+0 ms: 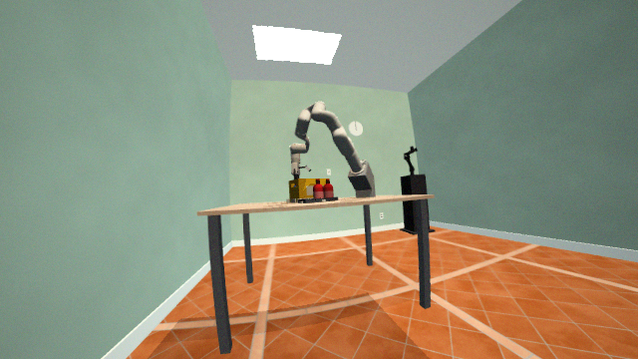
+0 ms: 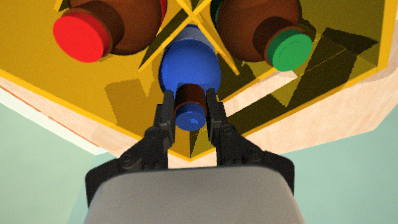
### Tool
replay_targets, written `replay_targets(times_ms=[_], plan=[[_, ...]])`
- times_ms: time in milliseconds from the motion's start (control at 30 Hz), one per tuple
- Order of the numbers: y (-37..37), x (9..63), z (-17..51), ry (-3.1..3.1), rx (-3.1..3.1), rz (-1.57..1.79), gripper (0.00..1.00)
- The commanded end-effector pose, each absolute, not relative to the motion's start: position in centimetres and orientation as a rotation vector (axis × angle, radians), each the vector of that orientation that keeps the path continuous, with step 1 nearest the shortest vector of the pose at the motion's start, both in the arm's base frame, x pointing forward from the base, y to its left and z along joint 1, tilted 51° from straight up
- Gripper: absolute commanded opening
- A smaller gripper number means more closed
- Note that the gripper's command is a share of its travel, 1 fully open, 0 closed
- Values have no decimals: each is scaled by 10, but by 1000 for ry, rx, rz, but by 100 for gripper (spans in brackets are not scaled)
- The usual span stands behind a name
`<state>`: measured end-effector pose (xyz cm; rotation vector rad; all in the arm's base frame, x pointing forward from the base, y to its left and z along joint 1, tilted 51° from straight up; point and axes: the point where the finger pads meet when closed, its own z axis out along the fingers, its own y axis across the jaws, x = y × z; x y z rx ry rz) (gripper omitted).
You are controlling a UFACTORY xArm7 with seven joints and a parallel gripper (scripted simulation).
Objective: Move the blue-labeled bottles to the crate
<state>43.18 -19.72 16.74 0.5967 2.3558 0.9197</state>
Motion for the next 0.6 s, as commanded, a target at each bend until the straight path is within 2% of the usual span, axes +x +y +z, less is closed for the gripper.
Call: replay_targets(times_ms=[0,567], plan=[[-199,433,167,2353,599,915,0],[-197,435,165,2353,599,915,0]])
